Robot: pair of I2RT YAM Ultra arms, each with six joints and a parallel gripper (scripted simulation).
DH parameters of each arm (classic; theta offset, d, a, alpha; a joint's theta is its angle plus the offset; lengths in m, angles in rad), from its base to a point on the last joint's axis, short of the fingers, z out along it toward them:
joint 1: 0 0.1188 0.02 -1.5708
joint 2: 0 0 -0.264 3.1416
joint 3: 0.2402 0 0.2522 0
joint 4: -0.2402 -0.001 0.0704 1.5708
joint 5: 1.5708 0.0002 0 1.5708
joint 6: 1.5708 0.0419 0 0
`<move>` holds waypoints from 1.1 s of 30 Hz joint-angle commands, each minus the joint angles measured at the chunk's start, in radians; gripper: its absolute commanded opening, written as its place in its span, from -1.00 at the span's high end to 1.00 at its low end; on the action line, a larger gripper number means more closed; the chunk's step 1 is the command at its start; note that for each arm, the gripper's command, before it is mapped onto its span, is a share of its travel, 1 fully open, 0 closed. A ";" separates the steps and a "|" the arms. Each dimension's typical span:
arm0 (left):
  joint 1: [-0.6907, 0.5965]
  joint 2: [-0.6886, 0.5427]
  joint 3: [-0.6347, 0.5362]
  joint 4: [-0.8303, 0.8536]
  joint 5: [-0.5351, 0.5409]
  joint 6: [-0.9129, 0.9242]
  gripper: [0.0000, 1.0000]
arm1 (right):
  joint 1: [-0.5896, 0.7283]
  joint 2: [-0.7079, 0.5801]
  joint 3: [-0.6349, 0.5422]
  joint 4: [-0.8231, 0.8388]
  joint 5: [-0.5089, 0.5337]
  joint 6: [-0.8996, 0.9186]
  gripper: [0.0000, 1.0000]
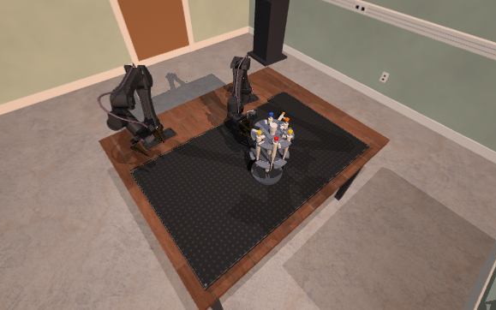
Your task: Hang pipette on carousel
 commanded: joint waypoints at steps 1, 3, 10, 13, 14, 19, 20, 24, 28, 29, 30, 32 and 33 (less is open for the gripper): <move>0.004 -0.008 0.012 -0.013 0.011 0.005 0.02 | -0.008 0.006 0.017 0.011 -0.019 -0.007 -1.00; 0.004 -0.008 0.012 -0.013 0.011 0.005 0.02 | -0.008 0.006 0.017 0.011 -0.019 -0.007 -1.00; 0.004 -0.008 0.012 -0.013 0.011 0.005 0.02 | -0.008 0.006 0.017 0.011 -0.019 -0.007 -1.00; 0.004 -0.008 0.012 -0.013 0.011 0.005 0.02 | -0.008 0.006 0.017 0.011 -0.019 -0.007 -1.00; 0.004 -0.008 0.012 -0.013 0.011 0.005 0.02 | -0.008 0.006 0.017 0.011 -0.019 -0.007 -1.00; 0.006 -0.004 0.022 -0.019 0.013 0.005 0.02 | -0.008 0.006 0.017 0.011 -0.019 -0.007 -1.00; 0.006 -0.004 0.022 -0.019 0.013 0.005 0.02 | -0.008 0.006 0.017 0.011 -0.019 -0.007 -1.00; 0.006 -0.004 0.022 -0.019 0.013 0.005 0.02 | -0.008 0.006 0.017 0.011 -0.019 -0.007 -1.00; 0.006 -0.004 0.022 -0.019 0.013 0.005 0.02 | -0.008 0.006 0.017 0.011 -0.019 -0.007 -1.00; 0.006 -0.004 0.022 -0.019 0.013 0.005 0.02 | -0.008 0.006 0.017 0.011 -0.019 -0.007 -1.00; 0.006 -0.004 0.022 -0.019 0.013 0.005 0.02 | -0.008 0.006 0.017 0.011 -0.019 -0.007 -1.00; 0.006 -0.004 0.022 -0.019 0.013 0.005 0.02 | -0.008 0.006 0.017 0.011 -0.019 -0.007 -1.00; 0.006 -0.004 0.022 -0.019 0.013 0.005 0.02 | -0.008 0.006 0.017 0.011 -0.019 -0.007 -1.00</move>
